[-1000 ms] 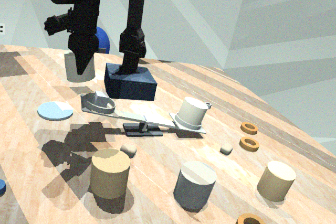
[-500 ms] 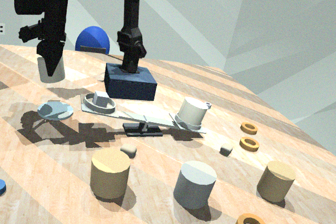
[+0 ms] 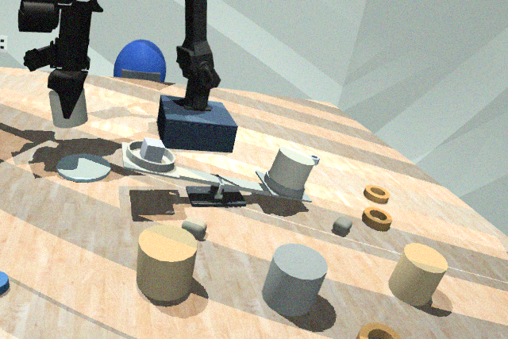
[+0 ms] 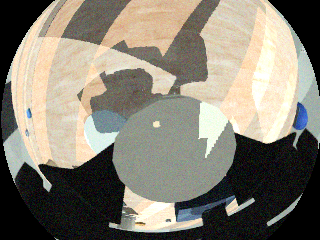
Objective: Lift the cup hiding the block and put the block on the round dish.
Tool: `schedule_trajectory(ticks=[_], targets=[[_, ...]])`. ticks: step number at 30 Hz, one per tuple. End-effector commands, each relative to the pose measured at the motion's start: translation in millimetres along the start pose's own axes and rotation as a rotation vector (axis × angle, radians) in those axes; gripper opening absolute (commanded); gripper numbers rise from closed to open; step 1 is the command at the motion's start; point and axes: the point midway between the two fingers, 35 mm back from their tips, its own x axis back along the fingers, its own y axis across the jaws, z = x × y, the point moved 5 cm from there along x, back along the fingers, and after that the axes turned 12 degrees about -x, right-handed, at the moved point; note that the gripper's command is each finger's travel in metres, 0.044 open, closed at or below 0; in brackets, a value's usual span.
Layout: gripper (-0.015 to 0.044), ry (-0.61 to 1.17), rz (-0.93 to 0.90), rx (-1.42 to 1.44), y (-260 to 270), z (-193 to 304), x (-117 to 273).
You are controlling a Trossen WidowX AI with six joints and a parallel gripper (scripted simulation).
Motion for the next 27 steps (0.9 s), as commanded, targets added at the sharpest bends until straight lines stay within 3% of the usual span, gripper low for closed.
schedule_trajectory(ticks=[1,22,27], targets=[[0.0000,0.010,0.007,0.005,-2,1,-18],[0.0000,0.010,0.007,0.005,-3,2,-53],[0.0131,0.009,0.006,0.000,-2,1,-47]])
